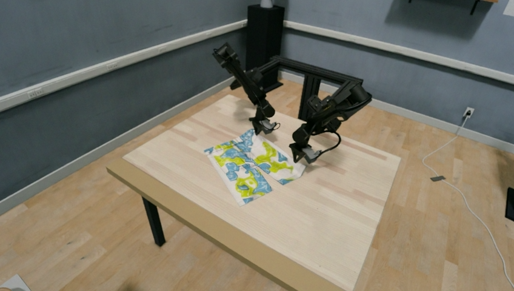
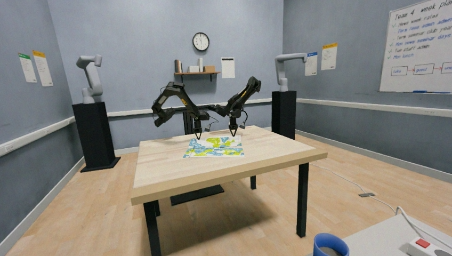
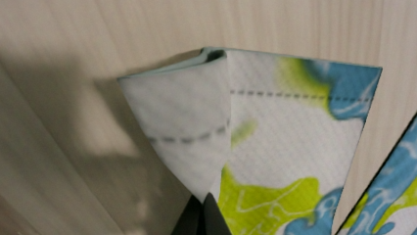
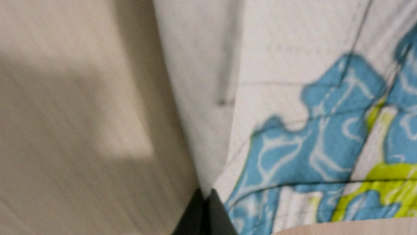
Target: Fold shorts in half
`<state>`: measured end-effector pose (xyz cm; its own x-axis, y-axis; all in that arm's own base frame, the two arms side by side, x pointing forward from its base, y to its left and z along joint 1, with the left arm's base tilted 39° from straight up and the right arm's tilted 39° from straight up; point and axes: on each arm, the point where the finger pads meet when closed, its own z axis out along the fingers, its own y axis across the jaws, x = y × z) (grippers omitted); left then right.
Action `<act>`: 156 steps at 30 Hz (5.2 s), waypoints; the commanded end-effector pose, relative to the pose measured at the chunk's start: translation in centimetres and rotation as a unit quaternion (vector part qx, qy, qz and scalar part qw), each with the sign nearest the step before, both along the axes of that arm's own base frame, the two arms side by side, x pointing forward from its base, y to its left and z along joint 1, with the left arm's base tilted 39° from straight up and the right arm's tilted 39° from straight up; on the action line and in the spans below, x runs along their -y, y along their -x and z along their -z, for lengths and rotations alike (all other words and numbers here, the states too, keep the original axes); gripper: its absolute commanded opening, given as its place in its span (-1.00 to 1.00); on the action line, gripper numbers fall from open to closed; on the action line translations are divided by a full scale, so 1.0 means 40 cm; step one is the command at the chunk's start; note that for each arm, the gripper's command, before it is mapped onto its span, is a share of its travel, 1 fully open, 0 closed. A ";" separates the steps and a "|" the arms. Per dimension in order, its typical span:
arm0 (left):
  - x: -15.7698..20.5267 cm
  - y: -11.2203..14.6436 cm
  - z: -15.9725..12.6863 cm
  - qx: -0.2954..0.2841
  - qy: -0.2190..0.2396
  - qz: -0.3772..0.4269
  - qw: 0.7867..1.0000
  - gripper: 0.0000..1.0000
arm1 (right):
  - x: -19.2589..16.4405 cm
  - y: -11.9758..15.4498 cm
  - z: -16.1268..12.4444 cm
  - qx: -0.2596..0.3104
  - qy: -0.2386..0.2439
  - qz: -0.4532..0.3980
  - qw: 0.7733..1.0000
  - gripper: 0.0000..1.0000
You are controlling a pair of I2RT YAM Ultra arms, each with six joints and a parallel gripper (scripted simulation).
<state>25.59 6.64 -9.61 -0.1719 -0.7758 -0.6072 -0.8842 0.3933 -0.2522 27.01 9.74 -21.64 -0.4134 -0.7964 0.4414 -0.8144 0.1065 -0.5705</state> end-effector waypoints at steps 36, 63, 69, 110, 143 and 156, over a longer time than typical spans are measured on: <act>-0.079 0.132 0.005 0.027 -0.025 -0.003 0.999 -1.00 | -0.023 0.199 0.107 -0.020 0.016 -0.005 1.000 -1.00; -0.093 0.165 0.007 0.007 -0.029 -0.011 0.999 -1.00 | 0.031 0.165 0.119 -0.026 0.022 0.007 0.999 -1.00; -0.119 0.176 0.078 -0.054 -0.041 -0.024 0.997 -1.00 | 0.040 0.151 0.129 -0.029 0.011 0.009 0.999 -1.00; 0.008 0.092 -0.040 -0.088 -0.061 -0.043 0.993 -1.00 | -0.010 0.096 -0.055 -0.049 -0.008 0.035 0.998 -1.00; 0.143 -0.018 -0.148 -0.086 -0.065 -0.029 0.994 -1.00 | -0.050 0.034 -0.147 -0.035 -0.046 0.019 0.998 -1.00; 0.166 -0.050 -0.166 -0.063 -0.053 -0.023 0.996 -1.00 | -0.044 -0.007 -0.218 -0.025 -0.052 0.037 0.998 -1.00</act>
<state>26.58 -0.01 -4.70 -0.2522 -0.7401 -0.6235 -0.9291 0.3652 -0.0577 26.29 11.20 -15.52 -0.4535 -0.8123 0.3667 -0.8332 0.2403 -0.4980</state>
